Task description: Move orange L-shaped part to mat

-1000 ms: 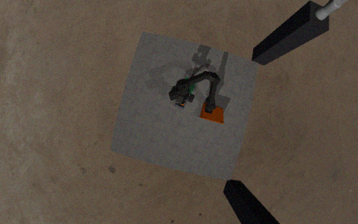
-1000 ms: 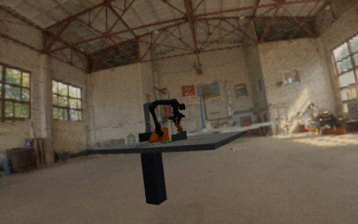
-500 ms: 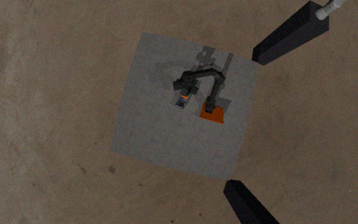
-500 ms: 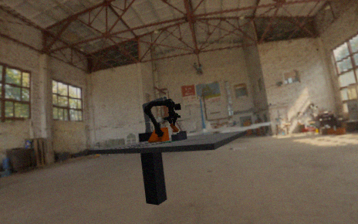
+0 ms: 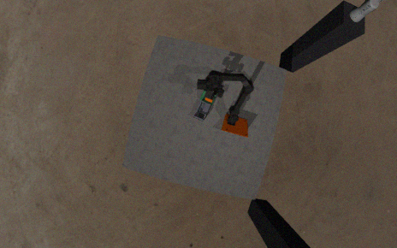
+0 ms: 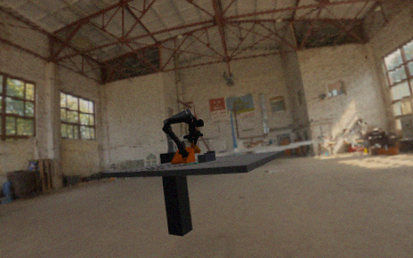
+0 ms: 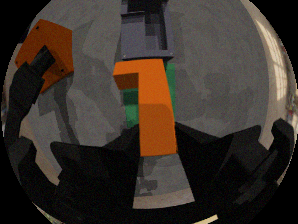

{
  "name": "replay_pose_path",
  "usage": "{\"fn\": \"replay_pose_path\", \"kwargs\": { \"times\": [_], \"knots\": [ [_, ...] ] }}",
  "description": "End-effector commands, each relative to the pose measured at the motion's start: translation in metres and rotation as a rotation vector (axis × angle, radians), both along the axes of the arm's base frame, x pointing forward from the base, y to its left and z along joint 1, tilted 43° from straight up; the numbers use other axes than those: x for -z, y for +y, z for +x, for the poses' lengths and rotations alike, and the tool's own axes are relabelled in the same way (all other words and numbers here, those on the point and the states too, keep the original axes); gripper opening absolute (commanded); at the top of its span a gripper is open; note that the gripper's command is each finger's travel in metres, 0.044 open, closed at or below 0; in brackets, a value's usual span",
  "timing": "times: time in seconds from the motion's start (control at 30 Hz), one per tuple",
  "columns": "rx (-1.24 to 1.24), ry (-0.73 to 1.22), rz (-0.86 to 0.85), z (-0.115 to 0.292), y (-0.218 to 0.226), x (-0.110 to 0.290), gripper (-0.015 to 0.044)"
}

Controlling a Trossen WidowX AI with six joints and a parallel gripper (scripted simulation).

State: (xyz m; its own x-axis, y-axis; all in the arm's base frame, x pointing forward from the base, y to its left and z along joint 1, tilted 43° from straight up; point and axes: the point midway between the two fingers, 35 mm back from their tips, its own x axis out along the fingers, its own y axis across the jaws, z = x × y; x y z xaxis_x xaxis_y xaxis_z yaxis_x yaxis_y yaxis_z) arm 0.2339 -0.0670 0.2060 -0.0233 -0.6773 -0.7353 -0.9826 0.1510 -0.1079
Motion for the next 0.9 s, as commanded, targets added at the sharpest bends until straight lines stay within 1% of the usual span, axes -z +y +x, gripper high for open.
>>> {"fn": "replay_pose_path", "kwargs": {
  "times": [0.0, 0.27, 0.87],
  "knots": [
    [-0.004, -0.005, -0.004, -0.005, -0.011, -0.013, 0.0],
    [-0.004, -0.005, -0.004, -0.005, -0.015, -0.011, 0.0],
    [-0.003, -0.005, -0.005, -0.006, -0.034, 0.009, 0.0]
  ]
}}
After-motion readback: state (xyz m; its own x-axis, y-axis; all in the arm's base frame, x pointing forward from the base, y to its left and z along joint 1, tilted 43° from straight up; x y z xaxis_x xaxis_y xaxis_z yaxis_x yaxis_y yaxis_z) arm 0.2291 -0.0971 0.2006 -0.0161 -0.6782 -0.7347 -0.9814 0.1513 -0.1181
